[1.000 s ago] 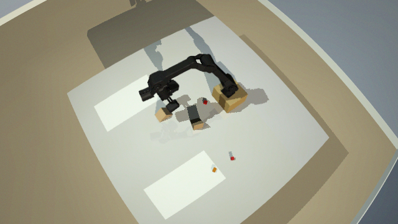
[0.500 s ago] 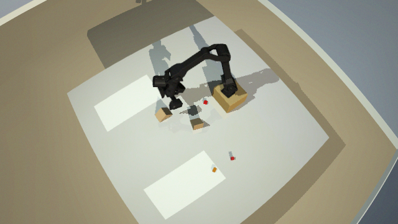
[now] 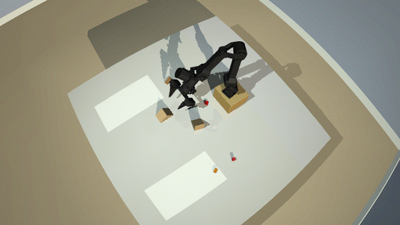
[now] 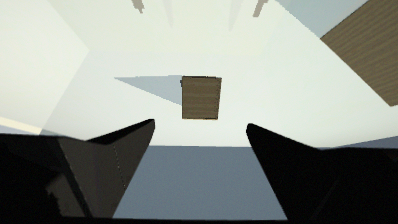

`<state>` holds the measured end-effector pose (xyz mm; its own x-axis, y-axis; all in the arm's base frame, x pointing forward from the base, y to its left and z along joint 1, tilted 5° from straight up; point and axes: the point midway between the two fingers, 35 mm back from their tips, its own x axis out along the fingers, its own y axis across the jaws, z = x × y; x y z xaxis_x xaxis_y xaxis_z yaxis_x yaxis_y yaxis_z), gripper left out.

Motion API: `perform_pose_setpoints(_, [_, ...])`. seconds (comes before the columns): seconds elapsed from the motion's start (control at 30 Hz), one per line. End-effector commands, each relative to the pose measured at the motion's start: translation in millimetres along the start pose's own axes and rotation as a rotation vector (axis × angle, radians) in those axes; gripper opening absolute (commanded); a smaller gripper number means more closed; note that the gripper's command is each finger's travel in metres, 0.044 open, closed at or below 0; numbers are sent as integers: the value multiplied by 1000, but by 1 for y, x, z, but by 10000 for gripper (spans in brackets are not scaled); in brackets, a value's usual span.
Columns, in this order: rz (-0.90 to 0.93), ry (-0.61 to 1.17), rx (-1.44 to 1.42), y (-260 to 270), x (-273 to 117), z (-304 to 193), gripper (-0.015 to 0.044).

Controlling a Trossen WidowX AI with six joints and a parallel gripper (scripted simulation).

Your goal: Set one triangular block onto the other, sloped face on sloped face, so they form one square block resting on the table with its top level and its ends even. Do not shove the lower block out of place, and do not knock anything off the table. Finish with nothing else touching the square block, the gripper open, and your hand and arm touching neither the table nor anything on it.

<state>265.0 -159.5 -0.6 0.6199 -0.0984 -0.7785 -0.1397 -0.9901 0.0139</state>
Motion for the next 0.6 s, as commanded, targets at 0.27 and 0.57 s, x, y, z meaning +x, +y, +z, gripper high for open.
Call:
perform_pose_setpoints(0.27, [4, 47, -20, 0, 14, -3, 440])
perform_pose_setpoints(0.57, [4, 49, -20, 1, 55, -7, 440])
